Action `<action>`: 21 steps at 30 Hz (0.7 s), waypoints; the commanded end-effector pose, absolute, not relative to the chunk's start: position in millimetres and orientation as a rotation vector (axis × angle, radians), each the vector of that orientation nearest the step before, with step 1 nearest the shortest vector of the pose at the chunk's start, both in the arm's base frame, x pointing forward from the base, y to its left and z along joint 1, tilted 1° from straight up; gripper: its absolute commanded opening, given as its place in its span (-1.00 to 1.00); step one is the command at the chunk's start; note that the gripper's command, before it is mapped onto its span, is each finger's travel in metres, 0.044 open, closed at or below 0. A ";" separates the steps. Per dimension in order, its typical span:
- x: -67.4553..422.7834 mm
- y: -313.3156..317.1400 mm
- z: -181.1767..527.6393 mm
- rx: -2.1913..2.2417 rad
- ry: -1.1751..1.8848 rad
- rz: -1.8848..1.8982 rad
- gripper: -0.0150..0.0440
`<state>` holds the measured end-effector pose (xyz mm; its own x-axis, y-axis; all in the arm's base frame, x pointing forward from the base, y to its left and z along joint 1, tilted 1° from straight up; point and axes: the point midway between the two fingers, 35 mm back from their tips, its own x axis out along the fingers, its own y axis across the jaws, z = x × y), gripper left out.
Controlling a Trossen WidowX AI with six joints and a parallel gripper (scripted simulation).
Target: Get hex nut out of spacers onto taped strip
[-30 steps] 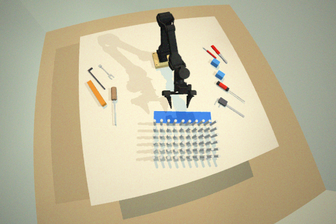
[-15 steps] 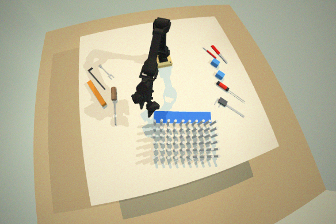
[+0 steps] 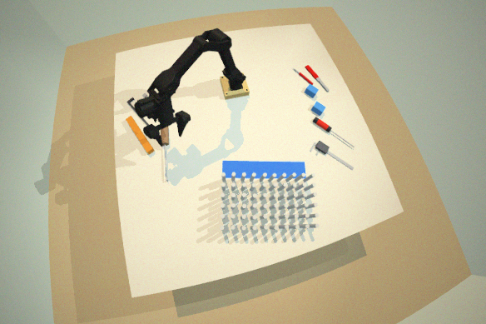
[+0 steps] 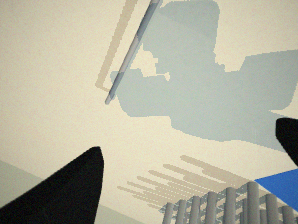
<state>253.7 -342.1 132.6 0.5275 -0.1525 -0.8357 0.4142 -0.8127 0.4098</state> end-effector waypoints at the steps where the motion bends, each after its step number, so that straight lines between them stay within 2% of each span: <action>1: 194.0 -373.8 143.2 2.647 -0.061 -1.422 1.00; 4: 173.5 -381.4 147.9 2.796 -0.171 -1.456 1.00; 14: 173.6 -382.0 145.5 2.796 -0.171 -1.456 1.00; 18: 175.4 -389.6 98.0 2.796 -0.172 -1.456 1.00; 21: 175.6 -390.3 88.3 2.796 -0.172 -1.456 1.00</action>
